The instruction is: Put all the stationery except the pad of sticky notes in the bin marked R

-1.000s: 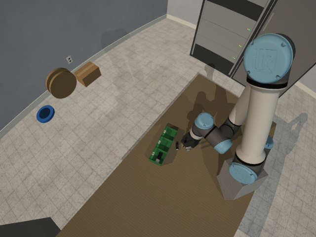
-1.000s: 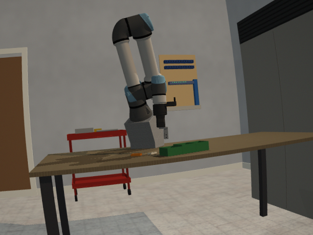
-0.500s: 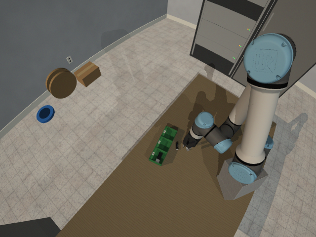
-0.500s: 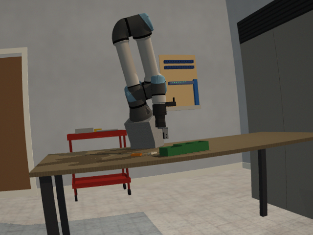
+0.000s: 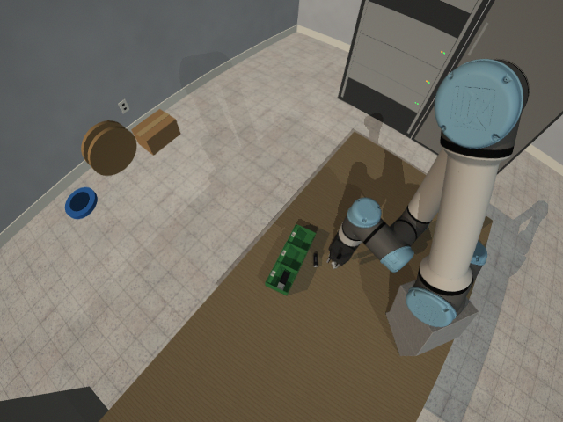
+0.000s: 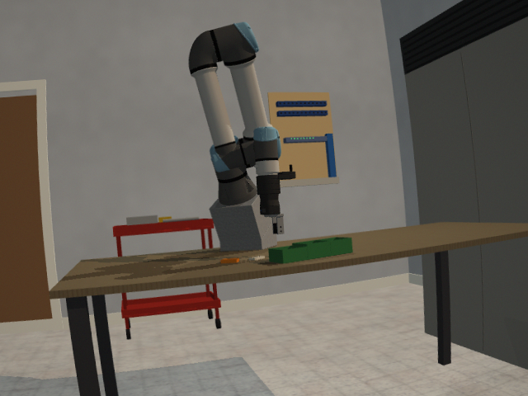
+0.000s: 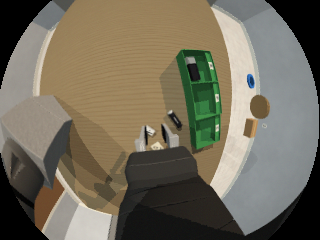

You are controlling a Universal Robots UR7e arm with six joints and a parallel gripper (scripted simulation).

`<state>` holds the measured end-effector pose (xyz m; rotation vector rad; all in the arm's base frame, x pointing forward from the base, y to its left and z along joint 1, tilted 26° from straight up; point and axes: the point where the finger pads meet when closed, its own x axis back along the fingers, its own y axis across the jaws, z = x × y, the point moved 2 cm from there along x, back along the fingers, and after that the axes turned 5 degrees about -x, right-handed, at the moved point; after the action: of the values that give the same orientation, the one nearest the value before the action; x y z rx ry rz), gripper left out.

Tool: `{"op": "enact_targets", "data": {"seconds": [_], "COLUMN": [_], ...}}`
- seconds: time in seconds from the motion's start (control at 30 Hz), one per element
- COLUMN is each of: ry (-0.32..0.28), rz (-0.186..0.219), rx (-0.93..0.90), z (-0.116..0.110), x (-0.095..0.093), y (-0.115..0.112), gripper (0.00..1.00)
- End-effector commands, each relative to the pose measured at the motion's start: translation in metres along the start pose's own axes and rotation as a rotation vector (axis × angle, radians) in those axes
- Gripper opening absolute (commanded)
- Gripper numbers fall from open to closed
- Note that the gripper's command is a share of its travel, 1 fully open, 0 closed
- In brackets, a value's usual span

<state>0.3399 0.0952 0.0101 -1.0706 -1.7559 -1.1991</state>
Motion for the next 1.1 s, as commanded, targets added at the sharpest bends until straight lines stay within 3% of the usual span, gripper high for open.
{"op": "enact_targets", "data": {"seconds": [0.0,1.07], "ry": [0.011,0.012], "rz": [-0.006,-0.011], "rx": [0.157,0.522], "z": [-0.0033,-0.0119], "x": [0.0003,0.0003], "y": [-0.0023,-0.0067], "gripper": [0.62,0.62]}}
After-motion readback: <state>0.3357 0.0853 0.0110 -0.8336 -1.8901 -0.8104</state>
